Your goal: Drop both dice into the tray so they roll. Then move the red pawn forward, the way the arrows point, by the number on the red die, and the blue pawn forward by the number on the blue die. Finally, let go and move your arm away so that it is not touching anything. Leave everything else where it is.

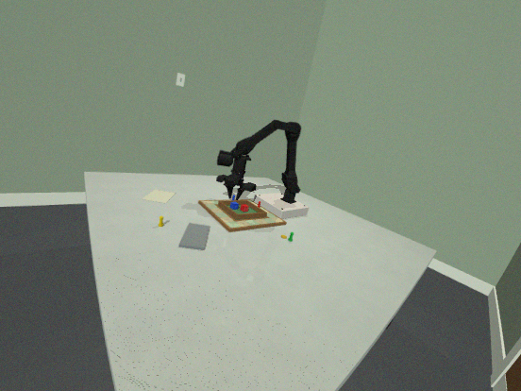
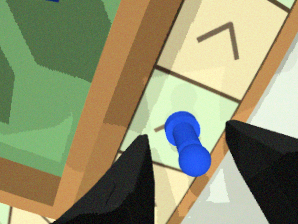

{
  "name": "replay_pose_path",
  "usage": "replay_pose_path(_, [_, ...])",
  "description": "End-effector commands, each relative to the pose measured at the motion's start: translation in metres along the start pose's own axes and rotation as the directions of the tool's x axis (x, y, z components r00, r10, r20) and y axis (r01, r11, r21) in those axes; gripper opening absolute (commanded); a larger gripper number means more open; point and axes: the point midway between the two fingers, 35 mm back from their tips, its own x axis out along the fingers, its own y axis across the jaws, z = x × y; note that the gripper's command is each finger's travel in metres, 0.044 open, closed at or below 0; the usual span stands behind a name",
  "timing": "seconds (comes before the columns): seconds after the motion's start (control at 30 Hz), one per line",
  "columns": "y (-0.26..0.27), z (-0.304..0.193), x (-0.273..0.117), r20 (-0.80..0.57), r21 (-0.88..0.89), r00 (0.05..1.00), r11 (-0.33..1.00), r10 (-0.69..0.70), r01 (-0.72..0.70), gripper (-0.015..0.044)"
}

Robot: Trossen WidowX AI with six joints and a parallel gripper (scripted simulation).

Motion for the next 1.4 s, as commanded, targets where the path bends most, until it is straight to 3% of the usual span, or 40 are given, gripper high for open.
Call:
replay_pose_path(0.0, [0.001,0.000,0.001,0.002,0.001,1.000,1.000,0.003,-0.003,0.0095])
replay_pose_path(0.37, [0.001,0.000,0.001,0.002,0.001,1.000,1.000,0.003,-0.003,0.0000])
replay_pose_path(1.1, [-0.003,0.000,-0.122,0.002,0.001,1.000,1.000,0.002,-0.002,0.0000])
replay_pose_path(1.37, [-0.010,0.017,-0.119,0.001,-0.025,1.000,1.000,-0.006,0.006,0.0000])
